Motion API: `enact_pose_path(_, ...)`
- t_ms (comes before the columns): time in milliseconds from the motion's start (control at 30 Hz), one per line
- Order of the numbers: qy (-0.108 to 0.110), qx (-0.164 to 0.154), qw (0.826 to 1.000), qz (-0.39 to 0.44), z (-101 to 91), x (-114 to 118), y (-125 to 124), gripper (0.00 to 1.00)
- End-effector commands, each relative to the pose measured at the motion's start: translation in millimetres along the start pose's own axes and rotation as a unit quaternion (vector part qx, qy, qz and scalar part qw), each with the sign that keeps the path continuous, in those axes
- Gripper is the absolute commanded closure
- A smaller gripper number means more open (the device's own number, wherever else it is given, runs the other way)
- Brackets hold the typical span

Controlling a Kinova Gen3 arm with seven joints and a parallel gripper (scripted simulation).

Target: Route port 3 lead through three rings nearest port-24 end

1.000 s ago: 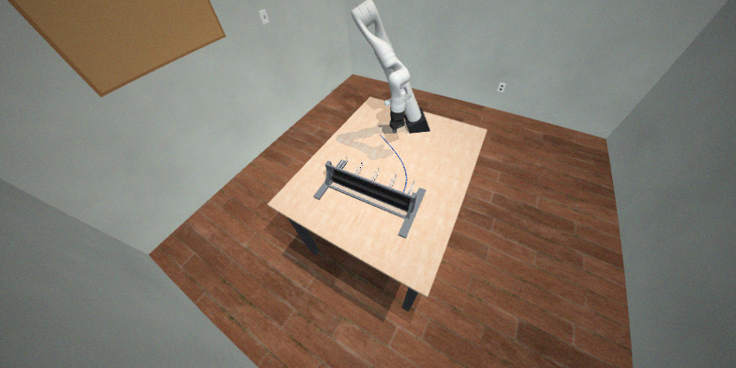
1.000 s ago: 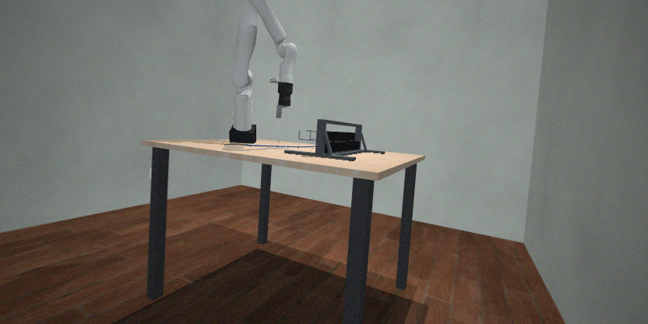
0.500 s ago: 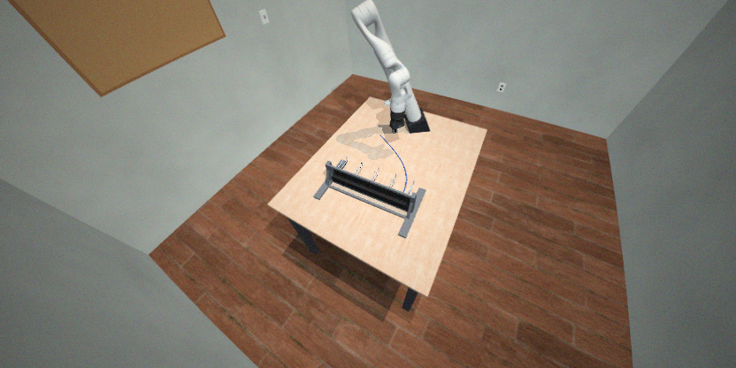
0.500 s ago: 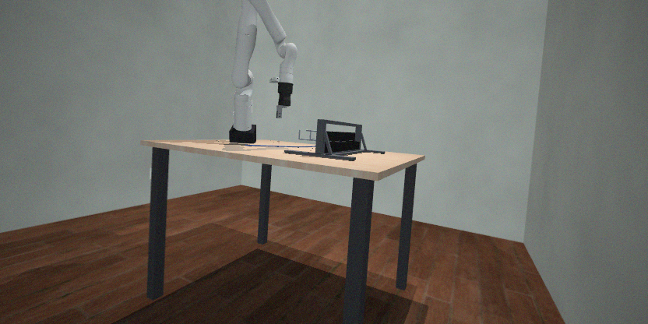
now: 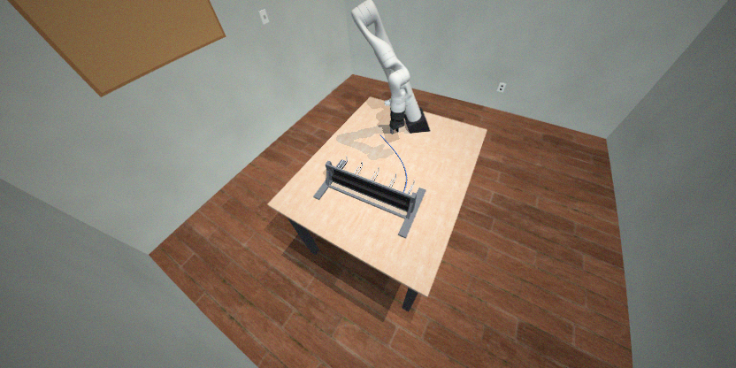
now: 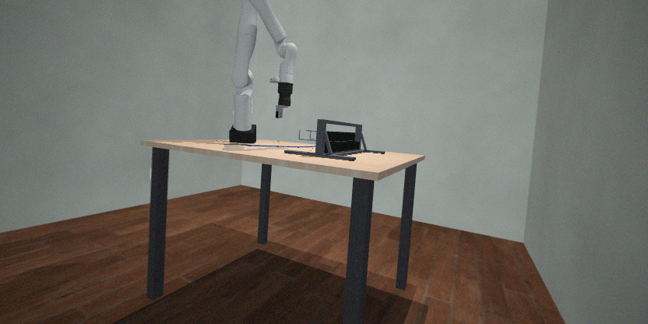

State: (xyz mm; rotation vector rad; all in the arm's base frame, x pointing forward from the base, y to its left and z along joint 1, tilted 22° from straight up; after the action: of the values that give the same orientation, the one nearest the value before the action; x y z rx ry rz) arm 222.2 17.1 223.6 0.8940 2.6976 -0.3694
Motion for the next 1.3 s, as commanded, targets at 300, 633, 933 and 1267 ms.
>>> enact_pose_path(300,0.000,0.000,1.000,0.000,-0.2,-0.1,0.3,0.33)
enact_pose_path(633,0.000,0.000,1.000,0.000,0.4,-0.1,0.3,0.33)
enact_pose_path(933,0.000,0.000,1.000,0.000,4.4,-0.1,0.3,0.33)
enact_pose_path(1267,0.000,0.000,1.000,0.000,18.1,-0.2,0.3,0.33)
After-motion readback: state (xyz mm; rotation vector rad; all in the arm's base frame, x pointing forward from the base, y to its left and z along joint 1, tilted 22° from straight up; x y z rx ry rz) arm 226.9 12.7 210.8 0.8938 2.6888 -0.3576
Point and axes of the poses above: the point where the finger pads meet when closed, its own z axis out along the fingers, its own x axis across the jaws, y = z × x, the point moved 9 cm from there along -z, back along the fingers, and after that the axes turned 3 degrees about -z, right-handed, at the moved point
